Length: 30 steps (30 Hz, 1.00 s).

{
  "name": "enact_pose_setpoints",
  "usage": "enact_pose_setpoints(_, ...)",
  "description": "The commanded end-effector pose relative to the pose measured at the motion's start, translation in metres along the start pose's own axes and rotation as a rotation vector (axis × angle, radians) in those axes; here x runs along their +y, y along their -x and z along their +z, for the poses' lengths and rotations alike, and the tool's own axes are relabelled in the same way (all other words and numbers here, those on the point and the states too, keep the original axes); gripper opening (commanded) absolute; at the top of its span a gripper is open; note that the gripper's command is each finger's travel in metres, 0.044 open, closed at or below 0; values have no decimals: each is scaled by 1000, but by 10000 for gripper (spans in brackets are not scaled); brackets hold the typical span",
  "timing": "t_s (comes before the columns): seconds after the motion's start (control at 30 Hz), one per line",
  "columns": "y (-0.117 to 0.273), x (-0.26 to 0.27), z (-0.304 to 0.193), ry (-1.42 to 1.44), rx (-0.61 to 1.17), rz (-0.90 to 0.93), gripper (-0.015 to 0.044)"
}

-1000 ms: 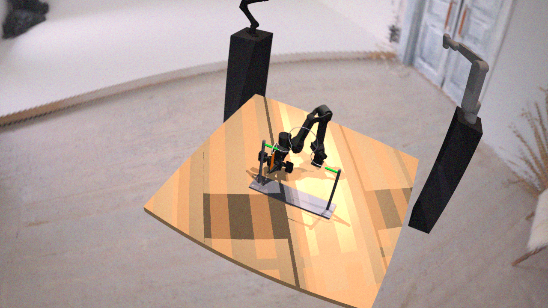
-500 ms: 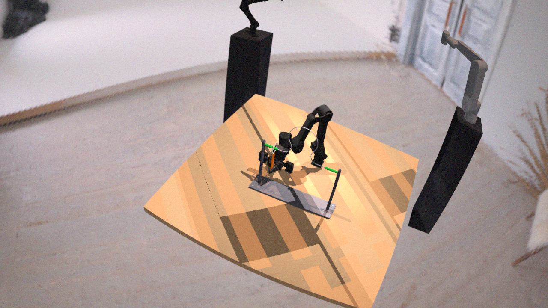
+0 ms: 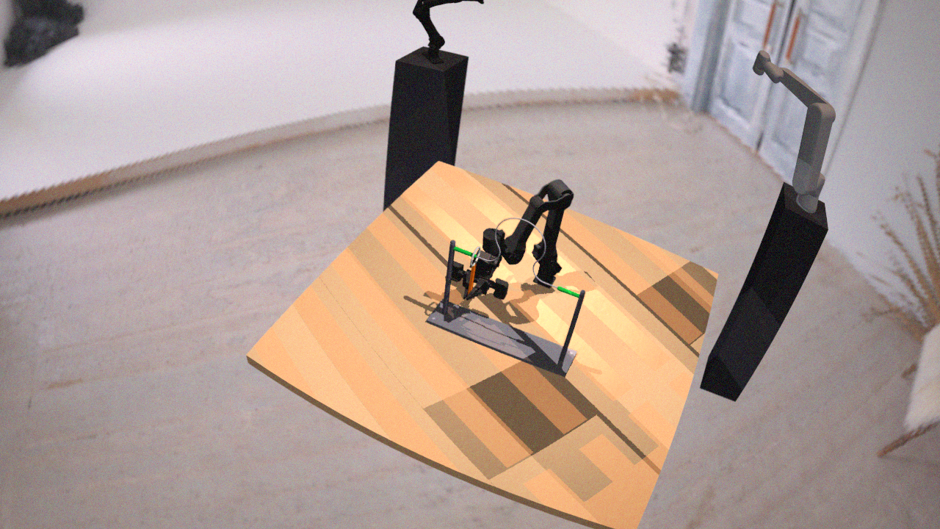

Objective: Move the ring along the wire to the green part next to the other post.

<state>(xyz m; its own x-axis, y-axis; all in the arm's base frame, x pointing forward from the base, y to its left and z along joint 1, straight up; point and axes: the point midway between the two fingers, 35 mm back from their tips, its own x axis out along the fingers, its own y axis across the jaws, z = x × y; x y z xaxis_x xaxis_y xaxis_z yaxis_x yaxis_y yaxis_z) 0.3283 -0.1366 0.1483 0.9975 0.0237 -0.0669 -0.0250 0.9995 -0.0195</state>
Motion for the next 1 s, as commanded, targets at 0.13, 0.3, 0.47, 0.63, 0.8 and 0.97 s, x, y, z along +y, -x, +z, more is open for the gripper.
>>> enact_pose_setpoints(0.13,1,9,0,-12,-1,-2,-150)
enact_pose_setpoints(0.3,1,15,0,-24,-2,-1,-150)
enact_pose_setpoints(0.47,1,23,0,-45,-2,0,-150)
enact_pose_setpoints(0.63,1,33,1,-82,-3,4,-150)
enact_pose_setpoints(0.8,0,44,1,-129,-3,8,-150)
enact_pose_setpoints(0.97,1,58,3,-203,-4,14,-150)
